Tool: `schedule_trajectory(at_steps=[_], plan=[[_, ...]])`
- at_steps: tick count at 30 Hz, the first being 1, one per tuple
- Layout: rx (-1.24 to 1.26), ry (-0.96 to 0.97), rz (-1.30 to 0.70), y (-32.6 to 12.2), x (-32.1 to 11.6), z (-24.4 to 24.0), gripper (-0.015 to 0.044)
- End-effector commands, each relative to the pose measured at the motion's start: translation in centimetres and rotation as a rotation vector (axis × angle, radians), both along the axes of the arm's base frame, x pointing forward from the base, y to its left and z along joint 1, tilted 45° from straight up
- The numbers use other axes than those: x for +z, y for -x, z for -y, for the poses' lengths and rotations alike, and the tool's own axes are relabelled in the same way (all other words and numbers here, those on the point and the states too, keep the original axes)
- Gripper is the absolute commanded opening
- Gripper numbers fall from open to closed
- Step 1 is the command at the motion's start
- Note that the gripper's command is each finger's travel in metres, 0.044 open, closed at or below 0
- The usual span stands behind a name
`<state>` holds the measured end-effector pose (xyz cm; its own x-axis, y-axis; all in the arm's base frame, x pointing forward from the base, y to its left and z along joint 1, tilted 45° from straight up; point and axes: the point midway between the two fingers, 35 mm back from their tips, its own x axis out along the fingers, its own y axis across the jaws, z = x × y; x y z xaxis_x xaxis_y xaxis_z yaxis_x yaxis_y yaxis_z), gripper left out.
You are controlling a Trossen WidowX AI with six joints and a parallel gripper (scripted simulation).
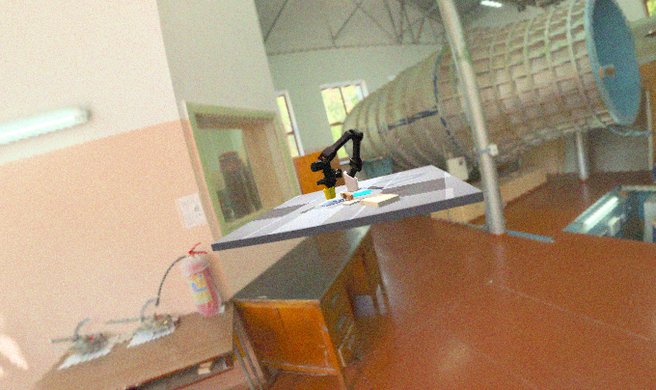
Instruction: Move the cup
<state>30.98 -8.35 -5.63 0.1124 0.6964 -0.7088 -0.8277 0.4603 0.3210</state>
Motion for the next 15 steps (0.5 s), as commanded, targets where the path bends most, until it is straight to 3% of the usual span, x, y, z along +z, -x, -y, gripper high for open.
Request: schedule_trajectory(at_steps=[1,15], plan=[[-0.002,0.011,0.011,0.1,1.3,1.4,0.0],[-0.011,0.003,0.008,0.5,2.2,2.2,0.0]])
